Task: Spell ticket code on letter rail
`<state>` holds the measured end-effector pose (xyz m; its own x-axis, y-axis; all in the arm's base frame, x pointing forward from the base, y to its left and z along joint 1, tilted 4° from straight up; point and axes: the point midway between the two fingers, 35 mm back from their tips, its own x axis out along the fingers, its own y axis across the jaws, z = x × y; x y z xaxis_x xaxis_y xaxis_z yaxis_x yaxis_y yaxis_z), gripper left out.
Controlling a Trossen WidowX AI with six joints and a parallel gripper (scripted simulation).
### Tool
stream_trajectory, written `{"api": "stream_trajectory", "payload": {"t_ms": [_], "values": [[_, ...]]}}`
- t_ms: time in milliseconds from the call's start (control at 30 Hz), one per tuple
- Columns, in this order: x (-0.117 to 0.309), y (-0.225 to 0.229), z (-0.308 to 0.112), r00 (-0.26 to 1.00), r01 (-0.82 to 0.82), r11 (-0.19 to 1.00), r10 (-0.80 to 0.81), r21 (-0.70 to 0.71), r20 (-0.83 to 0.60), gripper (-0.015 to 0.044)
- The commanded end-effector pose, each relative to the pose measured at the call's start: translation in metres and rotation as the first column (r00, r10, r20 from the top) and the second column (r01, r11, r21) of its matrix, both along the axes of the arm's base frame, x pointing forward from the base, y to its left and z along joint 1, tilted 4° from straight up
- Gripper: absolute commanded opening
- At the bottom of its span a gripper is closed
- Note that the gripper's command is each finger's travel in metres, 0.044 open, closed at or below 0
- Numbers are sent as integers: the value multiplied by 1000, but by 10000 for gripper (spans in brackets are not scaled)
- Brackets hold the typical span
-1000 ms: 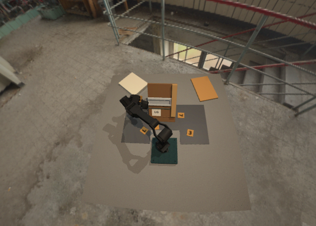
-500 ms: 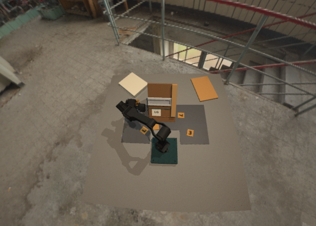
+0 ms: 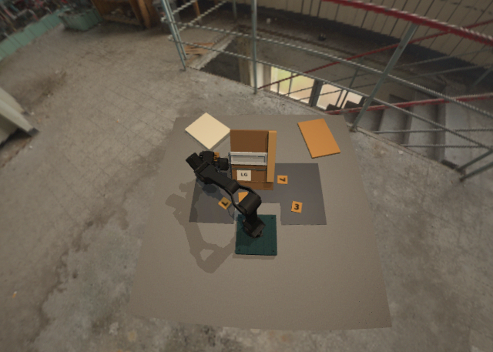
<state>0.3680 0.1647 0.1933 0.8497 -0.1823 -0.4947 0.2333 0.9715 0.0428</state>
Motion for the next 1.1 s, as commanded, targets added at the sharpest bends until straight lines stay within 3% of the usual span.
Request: {"api": "stream_trajectory", "payload": {"t_ms": [0, 1067], "values": [[2, 0, -2, 1000, -4, 1000, 4, -3, -4, 0], [-2, -13, -2, 1000, -4, 1000, 4, -4, -4, 0]]}}
